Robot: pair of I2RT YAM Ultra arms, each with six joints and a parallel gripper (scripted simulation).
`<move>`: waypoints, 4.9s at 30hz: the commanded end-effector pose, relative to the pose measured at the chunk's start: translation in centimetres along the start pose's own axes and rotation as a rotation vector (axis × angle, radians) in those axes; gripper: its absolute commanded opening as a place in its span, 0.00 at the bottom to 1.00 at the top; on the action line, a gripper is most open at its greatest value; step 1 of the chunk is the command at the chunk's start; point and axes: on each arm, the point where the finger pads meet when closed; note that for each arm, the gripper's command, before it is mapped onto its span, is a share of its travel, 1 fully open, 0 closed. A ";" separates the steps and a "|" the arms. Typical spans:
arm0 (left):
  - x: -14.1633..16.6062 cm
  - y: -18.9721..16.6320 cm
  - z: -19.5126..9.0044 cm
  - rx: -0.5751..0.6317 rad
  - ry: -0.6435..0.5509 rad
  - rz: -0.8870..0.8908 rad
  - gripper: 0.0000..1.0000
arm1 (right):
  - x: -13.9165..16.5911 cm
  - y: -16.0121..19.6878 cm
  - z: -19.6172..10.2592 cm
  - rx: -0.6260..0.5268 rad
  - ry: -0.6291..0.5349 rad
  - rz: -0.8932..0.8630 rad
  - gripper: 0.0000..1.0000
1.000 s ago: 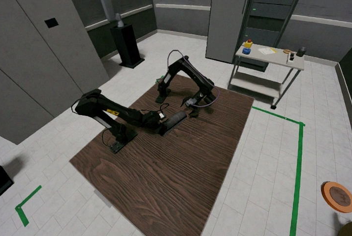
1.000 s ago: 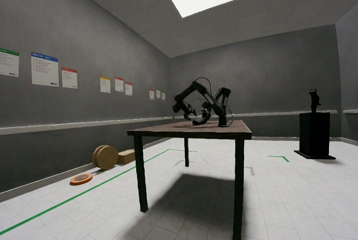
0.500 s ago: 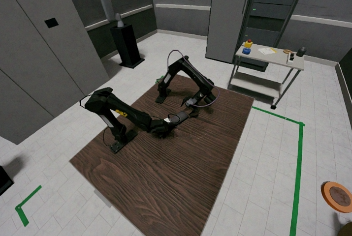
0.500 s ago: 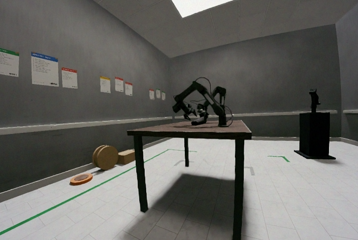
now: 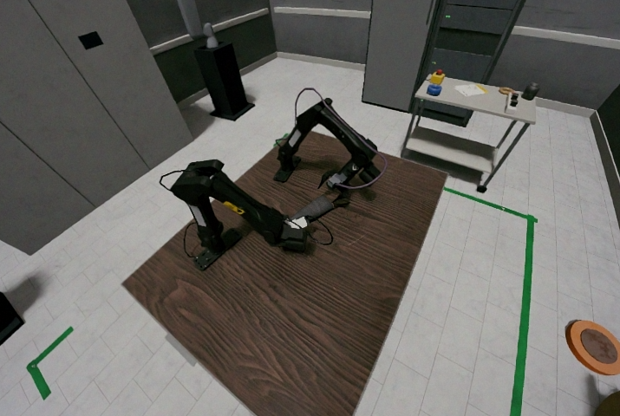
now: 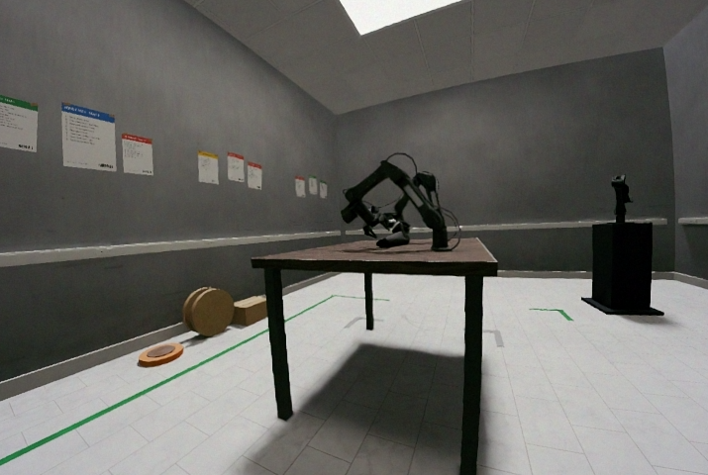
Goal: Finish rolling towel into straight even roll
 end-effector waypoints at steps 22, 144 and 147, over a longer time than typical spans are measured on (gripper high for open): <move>-0.8 0.2 -1.2 0.223 0.040 0.022 0.85 | -0.5 0.4 0.0 -0.150 -0.024 0.056 0.40; 7.5 -14.2 -14.2 -0.939 0.118 0.415 0.85 | 6.5 10.9 -24.4 0.880 0.347 -0.751 0.85; 7.5 -14.2 -14.2 -0.939 0.118 0.415 0.85 | 6.5 10.9 -24.4 0.880 0.347 -0.751 0.85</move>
Point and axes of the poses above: on each arm, the point where the finger pads meet when closed, its own z axis out along the fingers, its own y axis across the jaws, x = y × z, and after that the axes turned 5 degrees about -z, right-handed
